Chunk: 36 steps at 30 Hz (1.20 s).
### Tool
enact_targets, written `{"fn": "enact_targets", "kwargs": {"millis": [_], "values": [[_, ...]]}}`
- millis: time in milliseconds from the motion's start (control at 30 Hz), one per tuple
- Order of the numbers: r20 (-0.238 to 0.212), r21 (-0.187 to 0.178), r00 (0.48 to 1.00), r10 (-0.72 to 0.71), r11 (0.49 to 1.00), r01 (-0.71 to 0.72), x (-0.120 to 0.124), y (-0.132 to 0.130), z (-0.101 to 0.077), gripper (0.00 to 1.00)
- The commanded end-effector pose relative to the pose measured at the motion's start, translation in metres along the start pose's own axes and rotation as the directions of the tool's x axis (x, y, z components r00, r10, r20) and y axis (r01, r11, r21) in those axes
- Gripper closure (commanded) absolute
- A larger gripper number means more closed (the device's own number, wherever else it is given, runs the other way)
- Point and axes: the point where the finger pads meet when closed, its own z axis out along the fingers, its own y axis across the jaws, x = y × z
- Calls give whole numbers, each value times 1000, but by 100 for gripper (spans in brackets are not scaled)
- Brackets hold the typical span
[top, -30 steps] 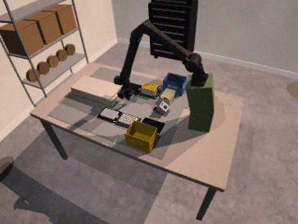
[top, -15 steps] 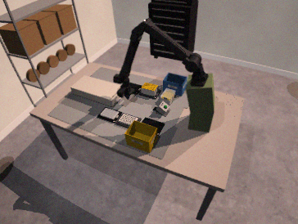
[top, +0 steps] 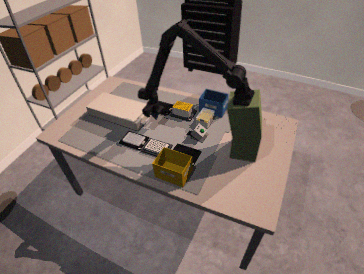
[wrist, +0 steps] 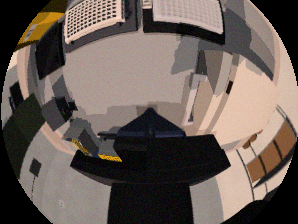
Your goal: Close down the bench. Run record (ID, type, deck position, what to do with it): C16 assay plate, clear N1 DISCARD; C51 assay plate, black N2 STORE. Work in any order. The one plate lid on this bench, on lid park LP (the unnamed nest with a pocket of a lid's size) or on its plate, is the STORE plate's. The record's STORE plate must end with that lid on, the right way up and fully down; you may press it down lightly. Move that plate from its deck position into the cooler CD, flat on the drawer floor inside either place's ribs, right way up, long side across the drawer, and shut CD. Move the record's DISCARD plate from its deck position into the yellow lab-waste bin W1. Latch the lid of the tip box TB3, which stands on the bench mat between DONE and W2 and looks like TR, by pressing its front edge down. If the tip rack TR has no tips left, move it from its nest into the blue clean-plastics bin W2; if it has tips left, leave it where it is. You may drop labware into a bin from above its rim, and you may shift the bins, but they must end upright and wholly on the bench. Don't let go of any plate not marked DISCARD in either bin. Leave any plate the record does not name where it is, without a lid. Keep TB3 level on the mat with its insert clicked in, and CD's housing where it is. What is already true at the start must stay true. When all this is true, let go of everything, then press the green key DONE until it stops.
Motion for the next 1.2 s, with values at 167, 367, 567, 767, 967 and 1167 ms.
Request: {"fn": "enact_targets", "kwargs": {"millis": [167, 367, 567, 767, 967, 1167], "values": [[5, 20, 1000, -2, 1000, 2, -1, -10, -24, 100], [4, 19, 1000, -2, 1000, 2, 1, -10, -32, 100], [2, -22, 1000, 0, 1000, 0, 3, 6, -15, 100], [4, 29, 1000, -1, 1000, 0, 2, -15, -47, 100], [3, 23, 1000, 2, 1000, -2, 4, -11, -54, 100], [2, -21, 1000, 5, 1000, -5, 6, 7, -38, 100]]}}
